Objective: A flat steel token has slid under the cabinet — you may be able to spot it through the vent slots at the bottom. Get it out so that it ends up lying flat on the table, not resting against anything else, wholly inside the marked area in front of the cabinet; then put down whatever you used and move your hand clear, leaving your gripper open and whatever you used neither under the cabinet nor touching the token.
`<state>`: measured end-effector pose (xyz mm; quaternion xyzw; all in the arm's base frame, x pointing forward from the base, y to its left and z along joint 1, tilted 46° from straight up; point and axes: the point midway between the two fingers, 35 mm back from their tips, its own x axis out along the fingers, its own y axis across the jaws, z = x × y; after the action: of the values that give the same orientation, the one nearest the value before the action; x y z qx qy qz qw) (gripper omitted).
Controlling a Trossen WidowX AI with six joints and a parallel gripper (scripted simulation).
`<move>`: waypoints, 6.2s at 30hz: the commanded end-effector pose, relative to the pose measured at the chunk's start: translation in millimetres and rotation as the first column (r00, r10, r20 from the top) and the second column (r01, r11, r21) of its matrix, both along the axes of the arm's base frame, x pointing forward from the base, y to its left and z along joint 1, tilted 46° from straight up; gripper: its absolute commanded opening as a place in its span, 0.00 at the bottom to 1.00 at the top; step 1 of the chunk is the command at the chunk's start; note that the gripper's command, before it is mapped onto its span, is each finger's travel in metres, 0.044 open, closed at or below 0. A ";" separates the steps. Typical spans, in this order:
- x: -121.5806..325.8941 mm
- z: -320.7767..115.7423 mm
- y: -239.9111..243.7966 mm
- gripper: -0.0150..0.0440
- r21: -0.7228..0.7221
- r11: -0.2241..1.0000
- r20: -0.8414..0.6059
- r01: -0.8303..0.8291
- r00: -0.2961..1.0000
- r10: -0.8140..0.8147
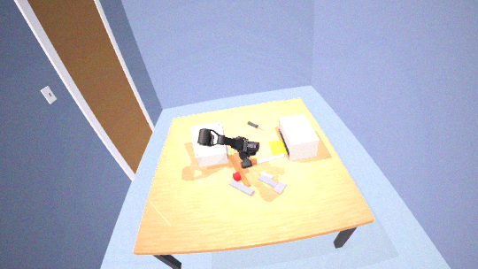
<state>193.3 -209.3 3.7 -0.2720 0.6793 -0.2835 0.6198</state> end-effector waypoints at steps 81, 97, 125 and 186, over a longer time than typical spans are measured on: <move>87.5 -5.3 -4.5 0.25 0.003 1.000 0.009 0.008 1.000 -0.008; 104.7 -6.2 -5.4 0.25 0.003 1.000 0.010 0.008 1.000 -0.008; 133.3 -7.5 -7.0 0.25 0.003 1.000 0.012 0.008 1.000 -0.008; 189.8 -9.3 -10.6 0.25 0.003 1.000 0.015 0.008 1.000 -0.008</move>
<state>378.5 -219.0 -6.1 -0.2676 0.6781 -0.2840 0.6228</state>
